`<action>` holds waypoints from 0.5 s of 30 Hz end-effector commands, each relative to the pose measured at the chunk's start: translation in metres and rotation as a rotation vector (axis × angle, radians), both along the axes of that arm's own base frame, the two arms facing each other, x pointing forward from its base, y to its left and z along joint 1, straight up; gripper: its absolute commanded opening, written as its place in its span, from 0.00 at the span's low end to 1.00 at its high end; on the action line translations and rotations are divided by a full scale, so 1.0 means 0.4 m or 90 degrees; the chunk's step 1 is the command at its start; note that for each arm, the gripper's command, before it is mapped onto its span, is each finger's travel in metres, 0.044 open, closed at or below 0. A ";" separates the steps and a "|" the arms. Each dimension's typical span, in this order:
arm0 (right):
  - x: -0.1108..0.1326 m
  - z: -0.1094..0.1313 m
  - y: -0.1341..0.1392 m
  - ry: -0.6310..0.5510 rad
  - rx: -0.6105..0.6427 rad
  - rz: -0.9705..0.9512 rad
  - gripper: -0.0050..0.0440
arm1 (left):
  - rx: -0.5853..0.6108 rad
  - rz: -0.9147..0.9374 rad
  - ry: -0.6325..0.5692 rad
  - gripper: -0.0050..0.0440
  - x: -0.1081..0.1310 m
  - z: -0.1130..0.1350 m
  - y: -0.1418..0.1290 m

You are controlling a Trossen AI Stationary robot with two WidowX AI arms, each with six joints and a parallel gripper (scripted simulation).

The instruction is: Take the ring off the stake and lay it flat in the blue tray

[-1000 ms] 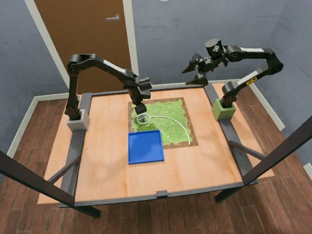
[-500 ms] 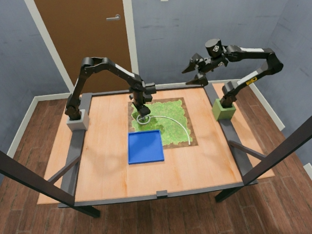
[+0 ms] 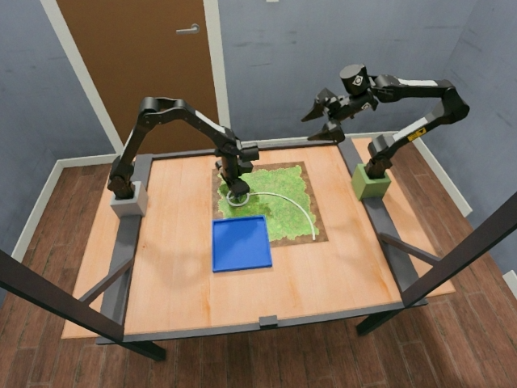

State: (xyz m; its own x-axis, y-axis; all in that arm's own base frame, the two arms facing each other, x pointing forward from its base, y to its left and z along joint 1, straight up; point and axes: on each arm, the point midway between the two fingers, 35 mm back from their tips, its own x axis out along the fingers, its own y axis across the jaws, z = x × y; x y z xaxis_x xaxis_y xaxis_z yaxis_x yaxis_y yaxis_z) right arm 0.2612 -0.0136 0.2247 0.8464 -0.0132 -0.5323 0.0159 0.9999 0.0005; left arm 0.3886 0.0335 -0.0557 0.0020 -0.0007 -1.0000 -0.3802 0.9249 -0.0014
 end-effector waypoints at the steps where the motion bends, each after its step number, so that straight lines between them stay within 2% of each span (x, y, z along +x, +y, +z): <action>1: 0.000 0.018 0.000 -0.012 -0.001 -0.001 1.00 | 0.001 0.003 -0.002 0.32 0.000 0.000 0.004; 2: 0.000 0.018 0.000 -0.012 -0.001 -0.001 1.00 | 0.002 0.002 -0.016 0.32 0.013 0.019 0.003; 3: 0.000 0.018 0.000 -0.012 -0.001 -0.001 1.00 | 0.002 0.002 -0.016 0.32 0.013 0.019 0.003; 4: 0.000 0.018 0.000 -0.012 -0.001 -0.001 1.00 | 0.002 0.002 -0.016 0.28 0.013 0.019 0.003; 6: 0.000 0.018 0.000 -0.012 -0.001 -0.001 1.00 | 0.002 0.002 -0.016 0.28 0.013 0.019 0.003; 7: 0.000 0.018 0.000 -0.012 -0.001 -0.001 1.00 | 0.002 0.002 -0.016 0.24 0.013 0.019 0.003; 11: 0.000 0.018 0.000 -0.012 -0.001 -0.001 1.00 | 0.002 0.002 -0.016 0.24 0.013 0.019 0.003; 12: 0.000 0.018 0.000 -0.012 -0.001 -0.001 1.00 | 0.002 0.002 -0.016 0.19 0.013 0.019 0.003; 14: 0.000 0.018 0.000 -0.012 -0.001 -0.001 1.00 | 0.002 0.002 -0.016 0.19 0.013 0.019 0.003; 15: 0.000 0.018 0.000 -0.012 -0.001 -0.001 1.00 | 0.002 0.002 -0.016 0.15 0.013 0.019 0.003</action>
